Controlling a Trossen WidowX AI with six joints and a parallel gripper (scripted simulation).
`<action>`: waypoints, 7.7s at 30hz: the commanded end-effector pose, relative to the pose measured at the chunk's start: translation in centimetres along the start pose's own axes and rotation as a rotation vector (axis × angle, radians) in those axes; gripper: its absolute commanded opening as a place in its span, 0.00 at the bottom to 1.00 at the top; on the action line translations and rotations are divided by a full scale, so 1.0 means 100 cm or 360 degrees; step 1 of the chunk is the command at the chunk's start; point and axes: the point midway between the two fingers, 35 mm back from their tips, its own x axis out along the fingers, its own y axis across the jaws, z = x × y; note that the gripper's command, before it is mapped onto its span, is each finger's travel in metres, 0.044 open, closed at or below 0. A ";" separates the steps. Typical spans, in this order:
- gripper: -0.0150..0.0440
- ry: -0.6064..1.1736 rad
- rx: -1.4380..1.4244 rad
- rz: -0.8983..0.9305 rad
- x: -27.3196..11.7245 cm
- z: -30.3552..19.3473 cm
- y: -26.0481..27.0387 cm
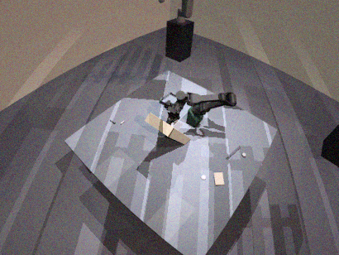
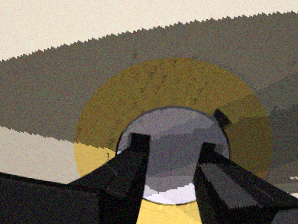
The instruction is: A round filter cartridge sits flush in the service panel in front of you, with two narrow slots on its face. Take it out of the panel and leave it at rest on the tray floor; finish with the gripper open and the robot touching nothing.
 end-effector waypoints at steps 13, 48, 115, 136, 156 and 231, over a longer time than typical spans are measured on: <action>0.25 -0.0017 -0.1038 -0.0072 0.026 0.000 0.000; 0.25 -0.0005 -0.1549 -0.0075 0.027 0.000 0.000; 0.25 -0.0010 -0.1541 -0.0087 -0.064 0.002 0.003; 0.25 -0.0006 -0.1545 -0.0086 -0.072 -0.004 -0.014; 0.34 0.0001 -0.1506 -0.0105 -0.066 -0.011 -0.066; 0.77 0.0587 -0.2159 -0.0572 -0.057 -0.013 -0.071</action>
